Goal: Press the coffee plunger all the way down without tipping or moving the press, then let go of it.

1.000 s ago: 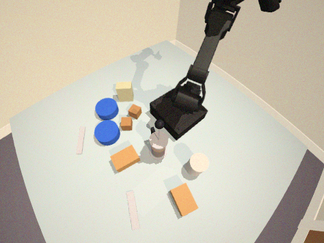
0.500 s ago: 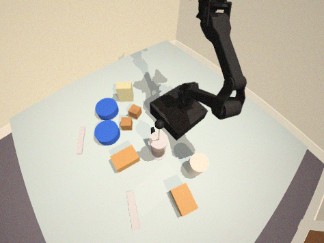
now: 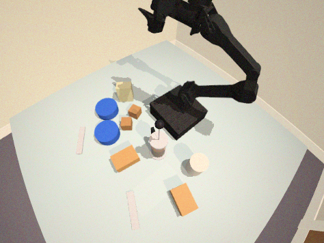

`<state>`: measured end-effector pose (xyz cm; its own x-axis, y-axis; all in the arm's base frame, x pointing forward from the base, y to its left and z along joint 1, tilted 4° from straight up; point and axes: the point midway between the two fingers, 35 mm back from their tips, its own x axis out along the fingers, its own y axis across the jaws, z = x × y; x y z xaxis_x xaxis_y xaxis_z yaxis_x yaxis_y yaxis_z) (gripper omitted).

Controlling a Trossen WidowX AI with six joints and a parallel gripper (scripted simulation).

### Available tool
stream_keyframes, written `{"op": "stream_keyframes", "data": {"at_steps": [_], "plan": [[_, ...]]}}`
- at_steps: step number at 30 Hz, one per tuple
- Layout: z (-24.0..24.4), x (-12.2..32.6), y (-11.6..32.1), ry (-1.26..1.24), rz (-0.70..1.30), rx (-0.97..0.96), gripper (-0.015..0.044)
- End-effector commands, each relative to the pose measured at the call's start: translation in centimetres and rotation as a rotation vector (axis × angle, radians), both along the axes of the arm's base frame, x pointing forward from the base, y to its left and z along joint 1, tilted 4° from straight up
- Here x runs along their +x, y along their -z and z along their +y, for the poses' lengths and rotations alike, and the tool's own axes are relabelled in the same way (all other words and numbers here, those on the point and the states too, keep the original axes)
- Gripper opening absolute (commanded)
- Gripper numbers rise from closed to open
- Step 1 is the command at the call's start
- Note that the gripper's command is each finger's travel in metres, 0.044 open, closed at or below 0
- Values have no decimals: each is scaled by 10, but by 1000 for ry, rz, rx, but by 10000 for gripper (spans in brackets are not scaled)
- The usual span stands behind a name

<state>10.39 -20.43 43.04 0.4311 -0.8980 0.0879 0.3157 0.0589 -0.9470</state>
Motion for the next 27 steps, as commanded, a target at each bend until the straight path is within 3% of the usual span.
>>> {"op": "stream_keyframes", "data": {"at_steps": [1,10,20,27], "plan": [[36,50,27,-305,-103,204,440],[146,107,82,-821,-157,756,440],[271,78,135,-1094,77,1455,440],[278,73,161,-1094,100,1500,440]]}}
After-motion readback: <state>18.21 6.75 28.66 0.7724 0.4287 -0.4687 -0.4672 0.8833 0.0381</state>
